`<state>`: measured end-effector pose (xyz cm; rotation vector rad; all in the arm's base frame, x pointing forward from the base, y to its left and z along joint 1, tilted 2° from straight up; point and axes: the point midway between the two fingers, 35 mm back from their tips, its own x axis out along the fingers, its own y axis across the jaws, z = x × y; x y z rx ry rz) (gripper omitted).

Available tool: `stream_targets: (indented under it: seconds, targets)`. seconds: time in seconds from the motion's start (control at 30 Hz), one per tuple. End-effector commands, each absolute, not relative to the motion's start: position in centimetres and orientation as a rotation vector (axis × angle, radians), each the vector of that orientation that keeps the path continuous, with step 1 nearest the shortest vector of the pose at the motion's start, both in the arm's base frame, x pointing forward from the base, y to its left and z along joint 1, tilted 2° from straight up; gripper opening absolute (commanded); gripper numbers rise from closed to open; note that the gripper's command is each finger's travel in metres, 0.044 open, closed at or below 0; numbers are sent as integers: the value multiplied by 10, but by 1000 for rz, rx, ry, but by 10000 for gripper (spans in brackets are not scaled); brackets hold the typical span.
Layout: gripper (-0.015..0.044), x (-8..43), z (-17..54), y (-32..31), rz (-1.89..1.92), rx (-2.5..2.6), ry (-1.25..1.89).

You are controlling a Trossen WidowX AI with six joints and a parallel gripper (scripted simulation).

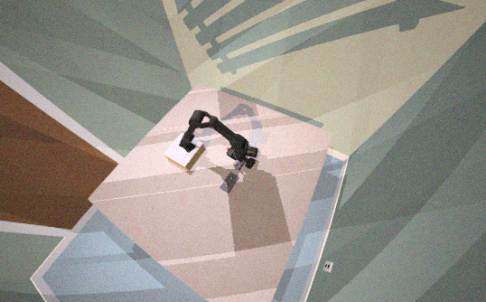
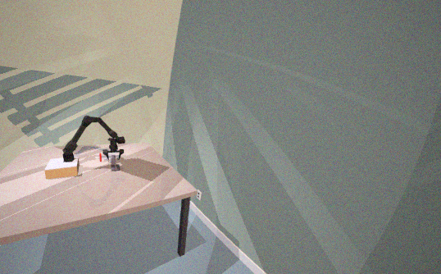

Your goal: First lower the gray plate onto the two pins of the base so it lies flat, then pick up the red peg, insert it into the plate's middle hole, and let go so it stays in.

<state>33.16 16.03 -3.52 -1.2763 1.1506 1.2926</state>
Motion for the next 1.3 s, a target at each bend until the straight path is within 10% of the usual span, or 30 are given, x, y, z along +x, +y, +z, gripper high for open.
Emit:
stream_targets:
  seconds: [0.0,0.5,1.27]
  targets:
    - [440,329,-43,158,1299,-1281,1159]
    - [99,328,-44,158,1299,-1281,1159]
    - [0,329,-36,159,1299,-1281,1158]
